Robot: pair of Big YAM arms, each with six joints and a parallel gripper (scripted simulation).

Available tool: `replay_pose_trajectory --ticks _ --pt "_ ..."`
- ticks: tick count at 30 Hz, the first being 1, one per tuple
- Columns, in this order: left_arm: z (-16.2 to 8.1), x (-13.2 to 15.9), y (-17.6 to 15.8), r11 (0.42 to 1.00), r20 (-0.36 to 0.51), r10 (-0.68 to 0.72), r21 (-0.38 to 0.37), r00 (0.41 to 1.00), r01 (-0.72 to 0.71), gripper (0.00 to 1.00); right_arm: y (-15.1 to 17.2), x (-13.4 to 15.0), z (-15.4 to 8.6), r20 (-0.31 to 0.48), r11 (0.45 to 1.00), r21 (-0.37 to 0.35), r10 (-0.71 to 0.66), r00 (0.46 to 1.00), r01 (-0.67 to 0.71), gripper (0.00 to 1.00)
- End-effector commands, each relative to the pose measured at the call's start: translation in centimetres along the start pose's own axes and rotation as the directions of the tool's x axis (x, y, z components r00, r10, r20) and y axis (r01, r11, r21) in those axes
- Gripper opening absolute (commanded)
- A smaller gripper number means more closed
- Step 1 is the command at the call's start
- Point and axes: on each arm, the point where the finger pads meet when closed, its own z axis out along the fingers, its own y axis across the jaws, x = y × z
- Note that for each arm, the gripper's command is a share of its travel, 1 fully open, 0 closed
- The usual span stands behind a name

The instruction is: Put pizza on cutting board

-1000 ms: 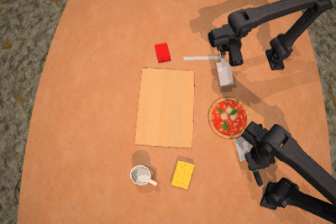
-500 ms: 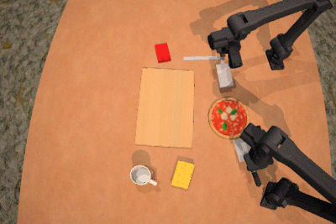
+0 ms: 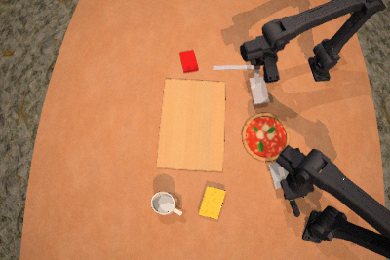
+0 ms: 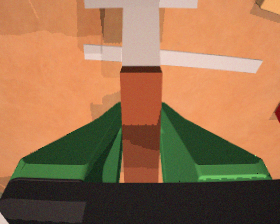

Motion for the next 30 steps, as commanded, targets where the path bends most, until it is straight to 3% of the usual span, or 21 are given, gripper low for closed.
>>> replay_pose_trajectory --ticks 1,4,6,13,16,20,22,24,30 --pt "0.3 -0.5 0.4 1.0 0.004 -0.007 0.005 1.0 0.007 0.06 -1.2 0.2 -0.5 0.011 0.999 0.032 0.023 1.0 -0.024 0.06" --pt "0.1 -0.7 0.5 1.0 0.03 -0.01 -0.014 0.999 0.011 0.06 -0.8 0.1 -0.4 0.012 0.999 0.041 0.025 1.0 -0.025 0.06" --pt "1.2 -0.7 0.4 1.0 0.008 -0.011 0.002 1.0 0.011 0.06 -0.7 0.1 0.8 0.009 0.999 0.018 0.029 1.0 -0.029 0.06" --pt "2.3 -1.2 0.4 1.0 0.012 -0.016 -0.001 1.0 0.016 0.06 -1.2 -0.1 1.1 0.014 0.998 0.046 0.036 0.999 -0.036 0.06" --pt "3.1 -1.3 0.4 1.0 0.008 -0.017 0.001 1.0 0.017 0.06 -0.7 -0.5 2.7 0.009 0.999 0.017 0.029 1.0 -0.029 0.06" --pt "3.1 -1.3 0.4 1.0 0.007 -0.012 0.001 1.0 0.012 0.06 -0.5 -0.5 2.9 0.008 1.0 0.01 0.02 1.0 -0.02 0.06" --pt "3.9 -1.5 0.3 1.0 0.007 -0.015 0.001 1.0 0.015 0.06 -2.3 -0.3 1.3 0.021 0.996 0.079 0.047 0.999 -0.048 0.06" --pt "4.4 -1.5 0.3 1.0 0.003 -0.01 0.003 1.0 0.01 0.06 -0.6 -0.7 3.9 0.008 0.999 0.018 0.033 0.999 -0.033 0.06" --pt "5.2 -2.0 0.4 1.0 0.016 -0.014 -0.006 1.0 0.014 0.06 -1.6 -1.0 4.4 0.013 0.999 0.036 0.036 0.999 -0.037 0.06"
